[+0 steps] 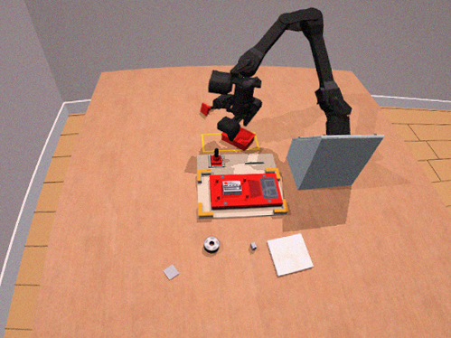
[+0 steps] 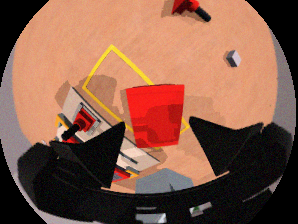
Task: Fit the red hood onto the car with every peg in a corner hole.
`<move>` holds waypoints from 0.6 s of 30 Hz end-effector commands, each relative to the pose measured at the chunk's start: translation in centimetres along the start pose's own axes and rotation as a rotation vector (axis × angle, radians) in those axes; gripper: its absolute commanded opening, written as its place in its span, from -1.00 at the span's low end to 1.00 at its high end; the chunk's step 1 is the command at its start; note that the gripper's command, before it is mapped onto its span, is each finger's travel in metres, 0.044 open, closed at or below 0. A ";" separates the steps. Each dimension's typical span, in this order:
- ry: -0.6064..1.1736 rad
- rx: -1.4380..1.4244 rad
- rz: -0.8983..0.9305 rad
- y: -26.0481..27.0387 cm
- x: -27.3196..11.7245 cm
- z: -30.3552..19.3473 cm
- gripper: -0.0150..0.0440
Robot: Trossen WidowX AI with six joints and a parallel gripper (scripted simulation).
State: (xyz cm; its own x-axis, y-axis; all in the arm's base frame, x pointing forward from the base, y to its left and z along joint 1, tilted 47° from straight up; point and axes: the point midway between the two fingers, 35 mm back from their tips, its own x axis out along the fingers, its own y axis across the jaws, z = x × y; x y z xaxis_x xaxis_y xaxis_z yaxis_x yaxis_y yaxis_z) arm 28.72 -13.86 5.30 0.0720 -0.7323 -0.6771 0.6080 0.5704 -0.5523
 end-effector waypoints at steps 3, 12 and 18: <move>0.005 -0.007 0.002 0.0 0.3 -0.2 1.00; 0.005 -0.007 0.002 0.1 0.7 -0.2 1.00; 0.005 -0.007 0.002 0.1 1.0 -0.2 1.00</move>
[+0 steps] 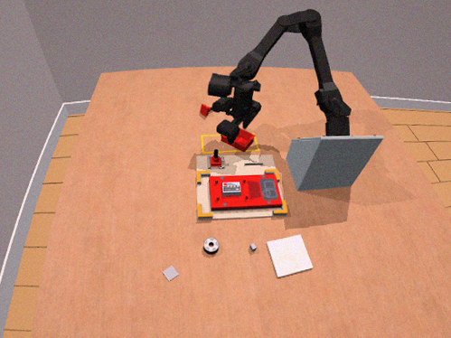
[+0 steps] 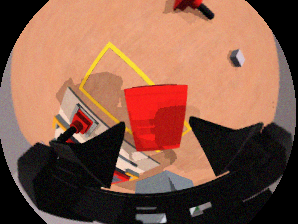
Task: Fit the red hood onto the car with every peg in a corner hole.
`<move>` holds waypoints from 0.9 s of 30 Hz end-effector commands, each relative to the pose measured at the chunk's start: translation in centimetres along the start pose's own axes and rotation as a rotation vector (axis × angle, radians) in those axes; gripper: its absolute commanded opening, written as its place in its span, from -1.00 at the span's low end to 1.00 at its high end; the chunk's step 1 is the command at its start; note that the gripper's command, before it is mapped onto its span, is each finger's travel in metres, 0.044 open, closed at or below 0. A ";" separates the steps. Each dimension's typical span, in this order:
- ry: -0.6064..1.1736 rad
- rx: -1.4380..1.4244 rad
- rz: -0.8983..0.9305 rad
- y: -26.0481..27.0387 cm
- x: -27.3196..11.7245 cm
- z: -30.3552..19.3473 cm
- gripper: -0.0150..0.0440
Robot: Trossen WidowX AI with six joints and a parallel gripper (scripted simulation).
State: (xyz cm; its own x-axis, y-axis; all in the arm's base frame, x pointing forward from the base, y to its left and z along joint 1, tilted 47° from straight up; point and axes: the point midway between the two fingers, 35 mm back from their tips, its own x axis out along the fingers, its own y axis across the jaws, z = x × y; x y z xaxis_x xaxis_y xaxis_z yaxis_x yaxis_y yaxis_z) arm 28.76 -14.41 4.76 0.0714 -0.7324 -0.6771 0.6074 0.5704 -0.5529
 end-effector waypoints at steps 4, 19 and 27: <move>0.004 -0.007 0.002 0.0 0.4 -0.2 1.00; 0.004 -0.007 0.002 0.0 1.2 -0.2 1.00; 0.000 0.000 -0.001 0.0 1.0 0.0 0.60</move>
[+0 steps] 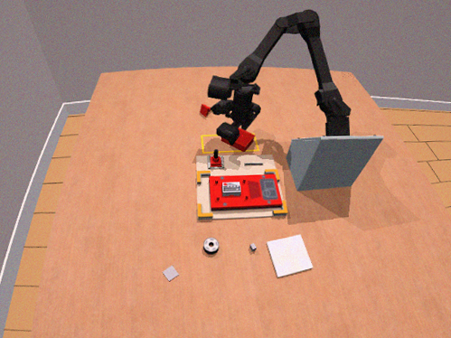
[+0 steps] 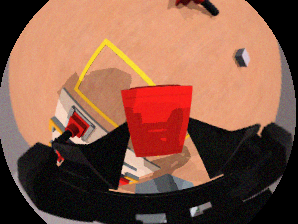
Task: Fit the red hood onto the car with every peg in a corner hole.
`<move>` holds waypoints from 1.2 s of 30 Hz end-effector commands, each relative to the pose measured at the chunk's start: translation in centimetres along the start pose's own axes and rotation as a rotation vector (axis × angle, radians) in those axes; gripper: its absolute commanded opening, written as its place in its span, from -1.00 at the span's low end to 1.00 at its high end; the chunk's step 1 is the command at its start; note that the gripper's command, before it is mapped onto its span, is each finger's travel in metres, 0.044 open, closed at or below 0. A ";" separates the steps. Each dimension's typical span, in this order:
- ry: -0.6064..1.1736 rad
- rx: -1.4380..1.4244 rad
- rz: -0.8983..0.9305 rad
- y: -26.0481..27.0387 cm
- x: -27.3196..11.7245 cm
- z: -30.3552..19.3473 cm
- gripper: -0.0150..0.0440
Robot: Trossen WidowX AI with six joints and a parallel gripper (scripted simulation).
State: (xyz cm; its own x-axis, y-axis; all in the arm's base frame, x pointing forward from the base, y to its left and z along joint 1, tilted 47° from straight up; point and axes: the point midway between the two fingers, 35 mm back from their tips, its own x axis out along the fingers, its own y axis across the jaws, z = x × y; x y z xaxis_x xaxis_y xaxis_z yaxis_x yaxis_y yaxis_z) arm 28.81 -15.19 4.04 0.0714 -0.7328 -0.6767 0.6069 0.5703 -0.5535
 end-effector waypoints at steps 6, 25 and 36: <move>0.000 0.001 0.000 0.0 0.0 0.0 0.46; 0.001 -0.002 0.000 0.0 -4.3 0.0 -0.49; 0.003 -0.002 0.002 0.0 -8.4 0.0 -0.49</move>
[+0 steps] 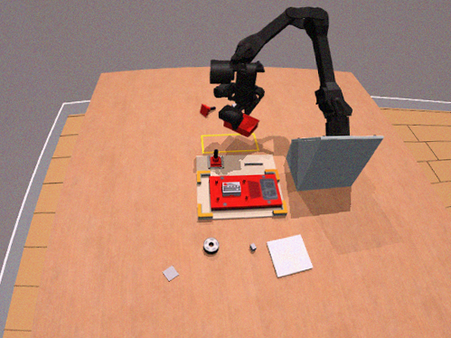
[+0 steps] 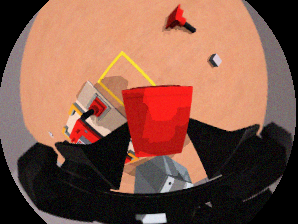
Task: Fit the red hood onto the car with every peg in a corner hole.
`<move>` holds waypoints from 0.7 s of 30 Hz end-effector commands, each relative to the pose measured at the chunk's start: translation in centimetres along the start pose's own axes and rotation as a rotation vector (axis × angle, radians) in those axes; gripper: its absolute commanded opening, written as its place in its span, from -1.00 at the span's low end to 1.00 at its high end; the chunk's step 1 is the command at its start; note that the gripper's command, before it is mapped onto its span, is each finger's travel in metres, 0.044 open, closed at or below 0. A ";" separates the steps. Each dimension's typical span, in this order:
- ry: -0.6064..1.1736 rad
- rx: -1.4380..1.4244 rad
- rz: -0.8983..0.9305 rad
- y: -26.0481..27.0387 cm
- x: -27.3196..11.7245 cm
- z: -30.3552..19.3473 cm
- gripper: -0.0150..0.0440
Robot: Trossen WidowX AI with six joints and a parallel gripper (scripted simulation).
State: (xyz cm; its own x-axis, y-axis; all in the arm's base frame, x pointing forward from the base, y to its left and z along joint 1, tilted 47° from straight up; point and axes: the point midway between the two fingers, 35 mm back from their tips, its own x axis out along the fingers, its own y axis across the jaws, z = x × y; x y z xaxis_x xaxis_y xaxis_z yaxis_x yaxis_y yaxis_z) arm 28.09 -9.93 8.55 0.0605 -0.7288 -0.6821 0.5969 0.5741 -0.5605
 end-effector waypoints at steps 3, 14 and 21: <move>-0.010 0.010 0.003 0.0 -2.3 0.3 -0.49; -0.001 -0.026 0.007 0.9 -2.4 -0.1 -0.49; 0.002 -0.116 0.018 3.9 -2.8 -0.6 -0.49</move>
State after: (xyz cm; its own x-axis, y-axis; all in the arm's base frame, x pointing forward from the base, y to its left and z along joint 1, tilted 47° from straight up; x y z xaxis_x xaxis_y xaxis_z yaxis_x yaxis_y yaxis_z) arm 28.92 -6.57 8.58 0.0600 -0.7236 -0.6876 0.5338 0.6053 -0.5905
